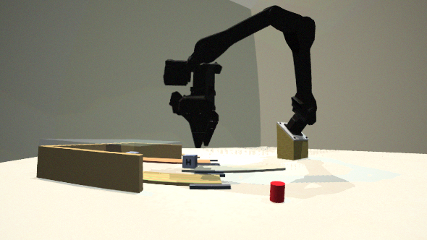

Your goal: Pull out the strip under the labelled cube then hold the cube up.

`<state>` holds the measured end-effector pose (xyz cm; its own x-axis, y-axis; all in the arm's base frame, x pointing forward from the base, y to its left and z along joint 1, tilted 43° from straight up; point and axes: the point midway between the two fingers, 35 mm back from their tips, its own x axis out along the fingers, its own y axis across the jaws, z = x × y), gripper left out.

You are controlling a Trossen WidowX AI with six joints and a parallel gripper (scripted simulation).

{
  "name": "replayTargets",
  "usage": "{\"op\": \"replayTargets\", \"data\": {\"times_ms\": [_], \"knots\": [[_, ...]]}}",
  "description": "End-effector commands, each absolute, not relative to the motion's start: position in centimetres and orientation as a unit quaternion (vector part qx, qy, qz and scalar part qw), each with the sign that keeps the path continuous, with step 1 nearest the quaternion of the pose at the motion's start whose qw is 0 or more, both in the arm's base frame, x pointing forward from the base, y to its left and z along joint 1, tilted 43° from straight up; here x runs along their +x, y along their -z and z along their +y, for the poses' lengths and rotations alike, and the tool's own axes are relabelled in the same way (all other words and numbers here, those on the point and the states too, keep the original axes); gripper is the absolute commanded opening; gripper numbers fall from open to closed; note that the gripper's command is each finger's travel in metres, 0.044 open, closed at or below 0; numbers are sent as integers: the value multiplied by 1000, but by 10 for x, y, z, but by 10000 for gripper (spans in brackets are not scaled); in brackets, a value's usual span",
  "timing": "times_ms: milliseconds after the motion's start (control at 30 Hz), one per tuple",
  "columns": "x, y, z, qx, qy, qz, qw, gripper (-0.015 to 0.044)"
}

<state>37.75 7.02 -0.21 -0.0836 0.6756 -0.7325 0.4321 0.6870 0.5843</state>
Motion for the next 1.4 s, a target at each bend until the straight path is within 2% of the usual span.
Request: {"op": "replayTargets", "data": {"times_ms": [0, 200, 433, 467, 1367], "knots": [[392, 2, 65, 379, -109, 725, 564, 440], [406, 2, 60, 379, -109, 725, 565, 440], [406, 8, 65, 379, -109, 725, 565, 256], [406, 9, 67, 379, -109, 725, 565, 250], [402, 41, 96, 379, -110, 725, 564, 250]]}}
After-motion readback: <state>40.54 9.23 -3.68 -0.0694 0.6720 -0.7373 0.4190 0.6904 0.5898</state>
